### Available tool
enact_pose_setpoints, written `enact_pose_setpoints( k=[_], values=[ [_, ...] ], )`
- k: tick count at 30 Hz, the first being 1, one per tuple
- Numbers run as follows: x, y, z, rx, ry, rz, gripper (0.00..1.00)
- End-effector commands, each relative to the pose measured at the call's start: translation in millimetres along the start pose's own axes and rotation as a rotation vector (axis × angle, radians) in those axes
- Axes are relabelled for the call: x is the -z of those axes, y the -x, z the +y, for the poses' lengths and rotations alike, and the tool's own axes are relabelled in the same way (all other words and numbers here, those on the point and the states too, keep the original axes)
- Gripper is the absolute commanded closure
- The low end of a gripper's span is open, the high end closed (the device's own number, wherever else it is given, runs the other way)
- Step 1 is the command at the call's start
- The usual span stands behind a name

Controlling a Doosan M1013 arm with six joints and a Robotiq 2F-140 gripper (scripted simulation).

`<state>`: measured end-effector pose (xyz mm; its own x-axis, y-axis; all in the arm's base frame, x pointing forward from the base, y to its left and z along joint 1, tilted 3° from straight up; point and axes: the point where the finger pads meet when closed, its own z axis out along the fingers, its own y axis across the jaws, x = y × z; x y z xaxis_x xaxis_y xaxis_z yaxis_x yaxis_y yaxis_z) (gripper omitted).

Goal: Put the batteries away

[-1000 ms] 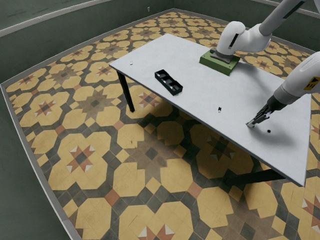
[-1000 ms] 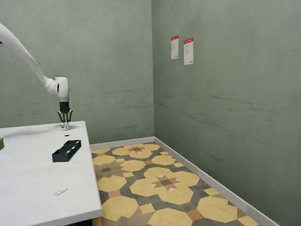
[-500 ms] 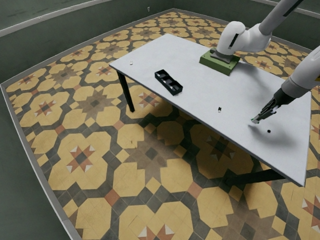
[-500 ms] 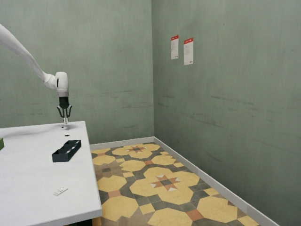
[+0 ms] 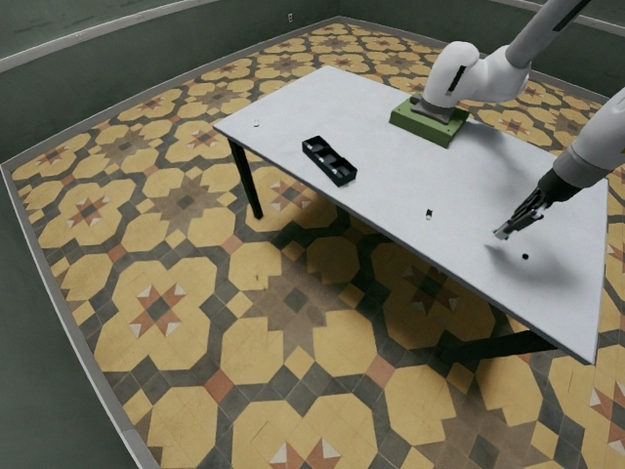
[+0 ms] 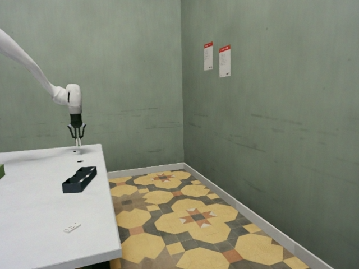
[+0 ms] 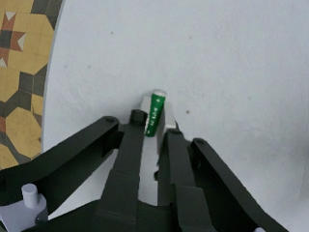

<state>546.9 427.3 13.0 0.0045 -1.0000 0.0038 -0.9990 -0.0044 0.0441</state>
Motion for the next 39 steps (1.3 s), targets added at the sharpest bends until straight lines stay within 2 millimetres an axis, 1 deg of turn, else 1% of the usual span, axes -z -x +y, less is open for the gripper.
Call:
enact_pose_setpoints(
  k=[1,2,3,5,20,22,37,39],
  values=[
    [7.2,0.5,-0.4,0.0,-0.001,-0.002,0.85],
    [7.3,0.5,-0.5,0.0,-0.001,-0.002,0.85],
    [7.3,-5.4,-0.9,0.0,-0.001,-0.001,0.85],
    [7.3,-5.4,-0.9,0.0,-0.001,-0.001,0.85],
    [7.2,-95.3,-7.9,0.0,-0.001,-0.001,0.85],
    [7.2,-95.3,-7.9,0.0,-0.001,-0.001,0.85],
    [7.0,-185.1,-14.8,0.0,-0.001,-0.001,0.85],
    [7.0,-185.1,-14.8,0.0,-0.001,-0.001,0.85]
  ],
)
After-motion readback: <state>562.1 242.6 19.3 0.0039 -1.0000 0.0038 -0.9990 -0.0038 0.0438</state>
